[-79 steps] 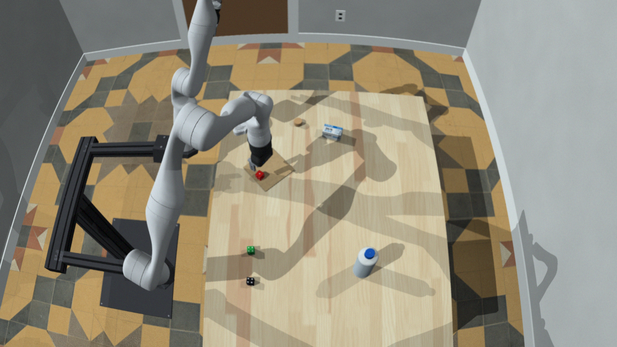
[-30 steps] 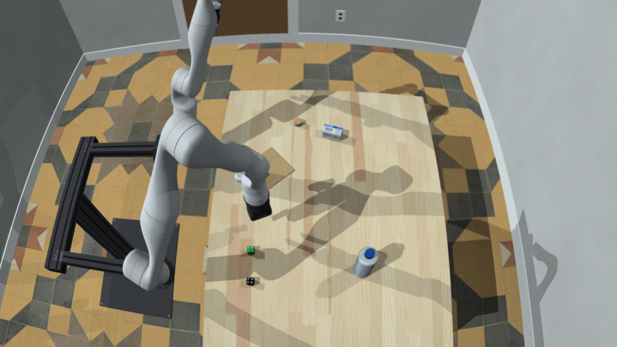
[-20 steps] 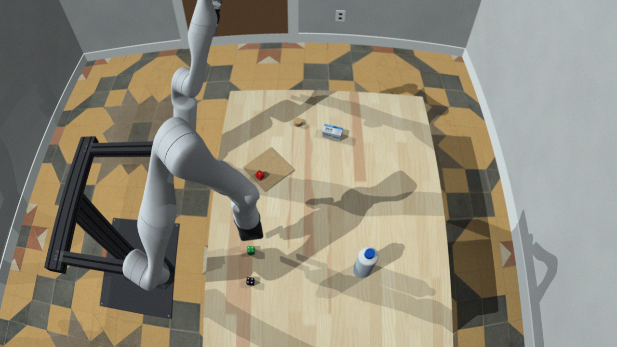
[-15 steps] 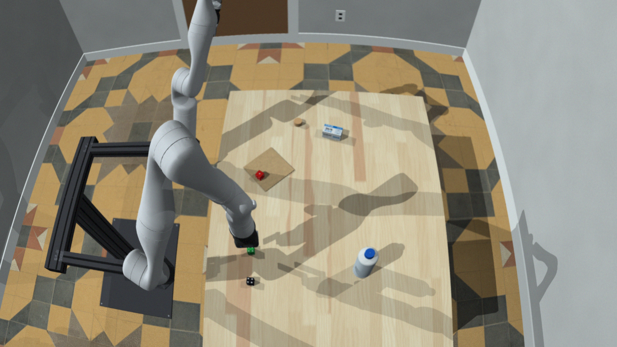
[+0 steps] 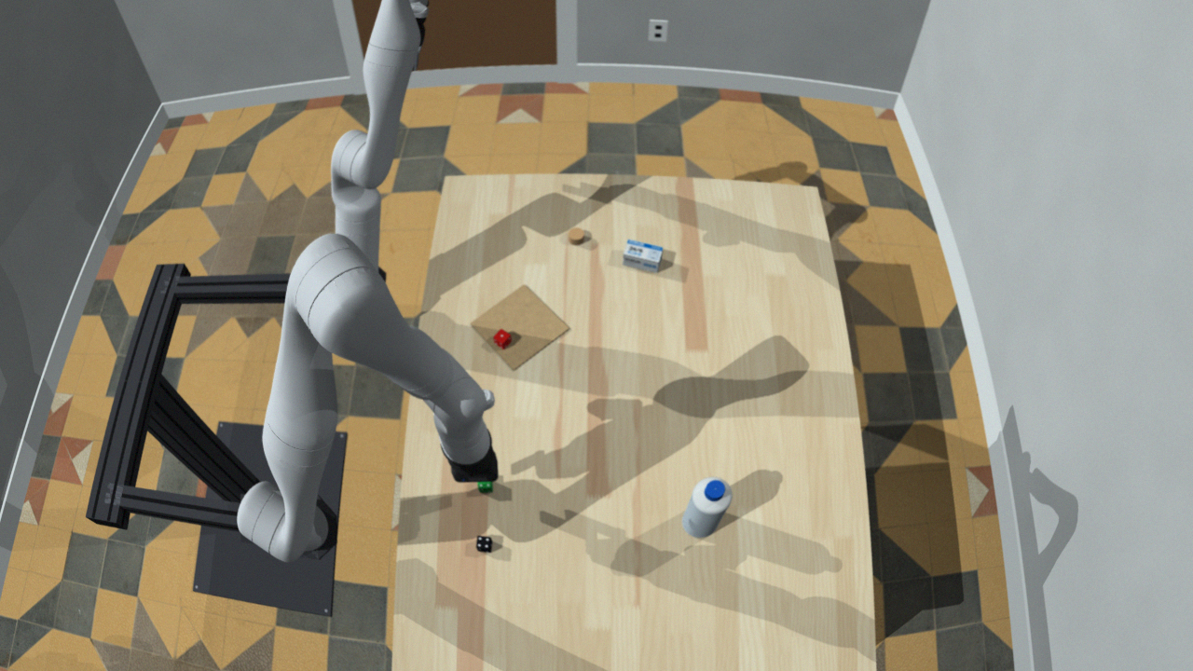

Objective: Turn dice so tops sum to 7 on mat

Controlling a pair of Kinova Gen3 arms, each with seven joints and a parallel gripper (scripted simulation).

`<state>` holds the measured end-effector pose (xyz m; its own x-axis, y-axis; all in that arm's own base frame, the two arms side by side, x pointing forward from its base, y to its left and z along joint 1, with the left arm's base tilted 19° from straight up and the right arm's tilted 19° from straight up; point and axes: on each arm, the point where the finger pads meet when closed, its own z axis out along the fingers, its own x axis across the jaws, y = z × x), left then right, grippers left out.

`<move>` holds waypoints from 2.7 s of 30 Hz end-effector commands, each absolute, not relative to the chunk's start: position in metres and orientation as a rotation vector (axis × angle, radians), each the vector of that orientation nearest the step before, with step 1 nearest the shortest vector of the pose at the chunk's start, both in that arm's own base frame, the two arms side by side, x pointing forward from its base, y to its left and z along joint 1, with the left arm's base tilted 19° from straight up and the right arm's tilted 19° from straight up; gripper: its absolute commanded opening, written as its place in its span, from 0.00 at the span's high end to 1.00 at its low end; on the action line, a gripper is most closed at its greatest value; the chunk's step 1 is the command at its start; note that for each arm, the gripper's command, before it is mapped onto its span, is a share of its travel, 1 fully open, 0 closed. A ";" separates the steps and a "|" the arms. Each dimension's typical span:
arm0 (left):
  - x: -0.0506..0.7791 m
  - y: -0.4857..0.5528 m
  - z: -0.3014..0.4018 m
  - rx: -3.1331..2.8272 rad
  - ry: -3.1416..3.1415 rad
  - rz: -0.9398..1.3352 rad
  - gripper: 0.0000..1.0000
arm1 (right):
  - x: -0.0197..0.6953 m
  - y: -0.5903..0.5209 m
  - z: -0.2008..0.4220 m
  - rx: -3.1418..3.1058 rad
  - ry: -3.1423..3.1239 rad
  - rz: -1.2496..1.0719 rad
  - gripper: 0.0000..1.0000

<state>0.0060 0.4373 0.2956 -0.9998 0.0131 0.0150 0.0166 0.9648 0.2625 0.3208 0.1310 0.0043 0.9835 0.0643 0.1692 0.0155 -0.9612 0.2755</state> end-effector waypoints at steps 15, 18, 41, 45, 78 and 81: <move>0.006 0.437 0.296 -0.023 -3.101 -0.417 0.00 | 0.321 0.131 0.005 2.854 0.059 0.258 0.21; 0.006 0.437 0.296 -0.023 -3.101 -0.417 0.00 | 0.321 0.131 0.005 2.854 0.059 0.258 0.21; 0.006 0.437 0.296 -0.023 -3.101 -0.417 0.00 | 0.322 0.130 0.000 2.854 0.059 0.258 0.21; 0.006 0.437 0.296 -0.023 -3.101 -0.417 0.00 | 0.323 0.129 -0.004 2.854 0.059 0.258 0.21; 0.006 0.437 0.296 -0.023 -3.101 -0.417 0.00 | 0.330 0.118 -0.042 2.854 0.059 0.258 0.21; 0.006 0.437 0.296 -0.023 -3.101 -0.417 0.00 | 0.330 0.118 -0.043 2.854 0.059 0.258 0.21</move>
